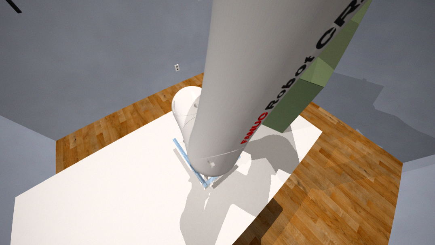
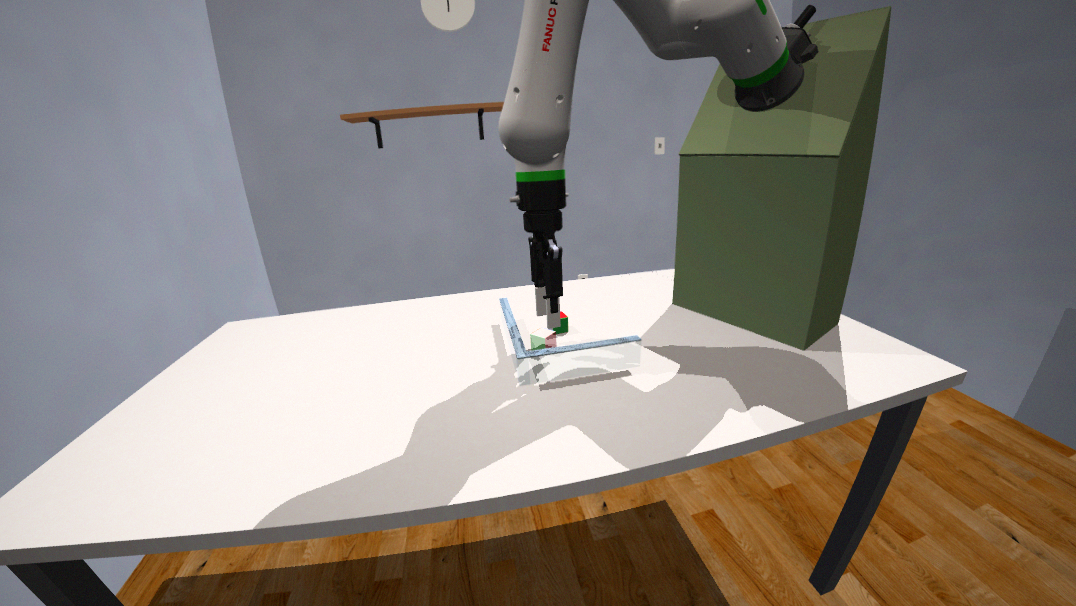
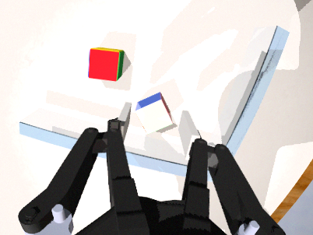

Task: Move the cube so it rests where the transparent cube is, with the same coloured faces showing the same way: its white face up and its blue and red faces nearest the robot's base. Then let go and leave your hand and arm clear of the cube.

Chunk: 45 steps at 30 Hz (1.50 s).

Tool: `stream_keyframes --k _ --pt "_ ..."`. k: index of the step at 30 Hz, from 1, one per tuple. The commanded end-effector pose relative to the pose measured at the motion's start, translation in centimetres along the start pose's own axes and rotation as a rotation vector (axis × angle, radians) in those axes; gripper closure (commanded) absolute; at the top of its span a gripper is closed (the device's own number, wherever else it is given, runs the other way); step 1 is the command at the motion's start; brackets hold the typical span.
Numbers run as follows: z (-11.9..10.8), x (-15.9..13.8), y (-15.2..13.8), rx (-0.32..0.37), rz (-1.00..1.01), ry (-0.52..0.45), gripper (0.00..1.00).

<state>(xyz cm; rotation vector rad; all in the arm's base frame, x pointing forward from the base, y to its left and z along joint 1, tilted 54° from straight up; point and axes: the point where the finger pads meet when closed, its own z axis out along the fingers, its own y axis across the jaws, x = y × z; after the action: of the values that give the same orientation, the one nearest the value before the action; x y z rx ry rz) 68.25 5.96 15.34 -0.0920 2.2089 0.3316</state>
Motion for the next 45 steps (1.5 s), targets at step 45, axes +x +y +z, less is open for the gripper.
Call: stream_keyframes --k 45 --pt "1.2 4.9 -7.6 0.0 0.0 0.0 0.59"
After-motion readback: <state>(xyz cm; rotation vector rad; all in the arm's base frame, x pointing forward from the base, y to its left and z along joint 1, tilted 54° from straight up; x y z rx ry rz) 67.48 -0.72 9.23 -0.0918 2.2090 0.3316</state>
